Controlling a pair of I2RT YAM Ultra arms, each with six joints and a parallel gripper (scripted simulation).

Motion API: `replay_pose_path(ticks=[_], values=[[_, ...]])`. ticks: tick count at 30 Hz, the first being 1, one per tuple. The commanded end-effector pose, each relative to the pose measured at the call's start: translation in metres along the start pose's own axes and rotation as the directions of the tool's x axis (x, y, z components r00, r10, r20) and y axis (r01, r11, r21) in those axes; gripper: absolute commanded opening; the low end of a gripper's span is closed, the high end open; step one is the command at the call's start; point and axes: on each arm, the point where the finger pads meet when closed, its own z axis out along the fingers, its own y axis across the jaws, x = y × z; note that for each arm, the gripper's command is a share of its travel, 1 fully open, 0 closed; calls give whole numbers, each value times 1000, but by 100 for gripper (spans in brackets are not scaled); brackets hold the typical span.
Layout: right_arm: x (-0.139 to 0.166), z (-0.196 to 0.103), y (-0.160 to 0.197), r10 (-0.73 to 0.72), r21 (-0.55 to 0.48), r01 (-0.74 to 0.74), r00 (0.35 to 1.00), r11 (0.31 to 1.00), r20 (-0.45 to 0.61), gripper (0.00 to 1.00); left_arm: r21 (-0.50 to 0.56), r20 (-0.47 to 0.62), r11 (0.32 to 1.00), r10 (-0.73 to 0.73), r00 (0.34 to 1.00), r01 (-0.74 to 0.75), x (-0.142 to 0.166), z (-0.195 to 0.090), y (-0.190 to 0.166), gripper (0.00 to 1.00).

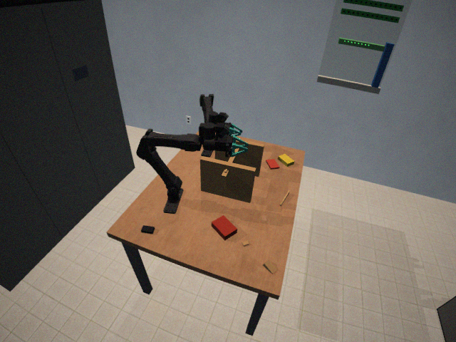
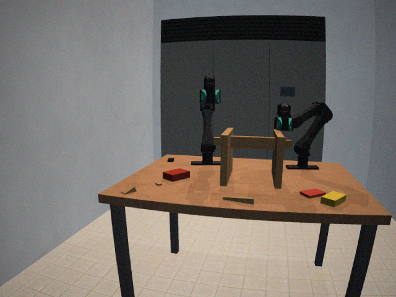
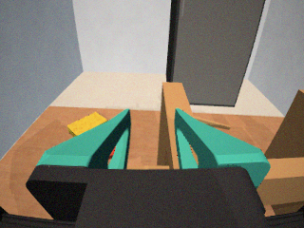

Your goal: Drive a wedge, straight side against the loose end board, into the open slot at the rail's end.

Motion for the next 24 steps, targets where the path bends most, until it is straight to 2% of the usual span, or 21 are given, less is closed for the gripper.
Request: replay_pose_path(ticks=[1,19,24], values=[[-23,-4,0,-4,4,4,999,1000,52,45,-9,42,997,-70,997,71,-25,1,4,36],[-23,-4,0,-4,4,4,999,1000,52,45,-10,29,999,-51,998,51,-29,1,3,36],[-23,-4,0,-4,4,4,999,1000,52,45,-10,16,999,-33,999,33,-52,1,4,36]])
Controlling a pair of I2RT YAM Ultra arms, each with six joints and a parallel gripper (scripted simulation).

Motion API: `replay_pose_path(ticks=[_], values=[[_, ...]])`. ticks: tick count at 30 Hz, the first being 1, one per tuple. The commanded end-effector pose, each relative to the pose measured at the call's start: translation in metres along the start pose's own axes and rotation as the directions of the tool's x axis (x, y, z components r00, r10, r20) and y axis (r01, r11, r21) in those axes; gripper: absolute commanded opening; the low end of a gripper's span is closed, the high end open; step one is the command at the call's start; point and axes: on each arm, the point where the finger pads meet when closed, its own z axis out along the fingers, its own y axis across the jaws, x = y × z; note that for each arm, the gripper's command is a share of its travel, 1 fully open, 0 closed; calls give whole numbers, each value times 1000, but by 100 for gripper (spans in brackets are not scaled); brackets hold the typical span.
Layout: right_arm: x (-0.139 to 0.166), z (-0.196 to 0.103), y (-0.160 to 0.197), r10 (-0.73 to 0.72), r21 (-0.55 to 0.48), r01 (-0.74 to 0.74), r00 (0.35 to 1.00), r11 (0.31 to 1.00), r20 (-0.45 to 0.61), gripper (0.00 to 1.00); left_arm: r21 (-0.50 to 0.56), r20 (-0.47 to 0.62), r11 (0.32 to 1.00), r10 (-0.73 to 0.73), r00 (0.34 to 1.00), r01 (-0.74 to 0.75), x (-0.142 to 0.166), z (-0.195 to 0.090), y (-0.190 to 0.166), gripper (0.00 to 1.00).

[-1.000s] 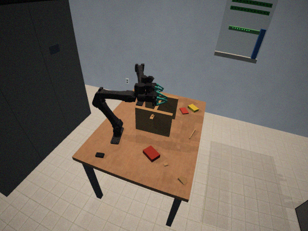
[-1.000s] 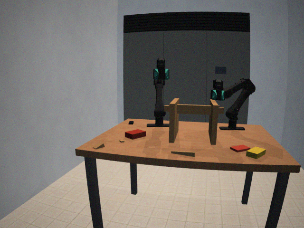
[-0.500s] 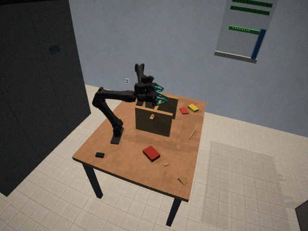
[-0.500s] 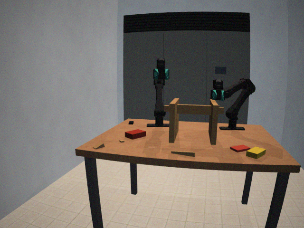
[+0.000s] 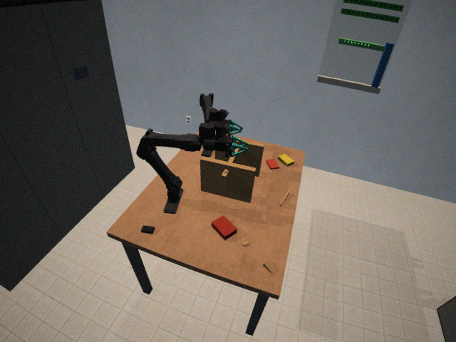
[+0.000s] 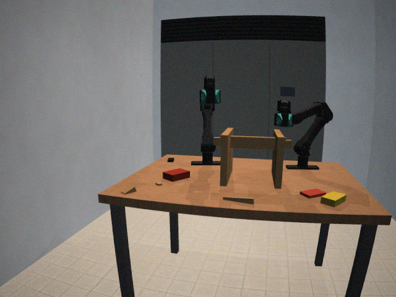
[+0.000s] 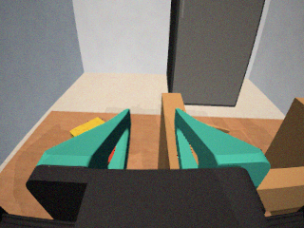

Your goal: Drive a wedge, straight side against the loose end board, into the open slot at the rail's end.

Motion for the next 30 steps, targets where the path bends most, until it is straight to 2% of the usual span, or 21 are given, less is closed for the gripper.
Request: replay_pose_path(ticks=[1,3,5,15,17,20,22,25,30], values=[[-23,-4,0,-4,4,4,999,1000,52,45,-9,40,997,-78,996,78,-37,0,5,36],[-23,-4,0,-4,4,4,999,1000,52,45,-9,40,997,-78,996,78,-37,0,5,36],[-23,-4,0,-4,4,4,999,1000,52,45,-4,-4,1000,-4,1000,4,-33,4,-3,36],[-23,-4,0,-4,4,4,999,1000,52,45,-3,0,1000,-17,1000,17,-76,3,-2,36],[-23,-4,0,-4,4,4,999,1000,52,45,-1,35,997,-77,996,77,-85,-2,7,36],[-23,-4,0,-4,4,4,999,1000,52,45,-2,28,998,-64,998,64,-82,0,4,36],[-23,-4,0,-4,4,4,999,1000,52,45,-3,14,999,-40,999,40,-62,1,3,36],[-23,-4,0,-4,4,4,999,1000,52,45,-1,38,997,-83,996,83,-85,-1,4,36],[-23,-4,0,-4,4,4,999,1000,52,45,0,44,996,-92,995,92,-87,-1,5,36]])
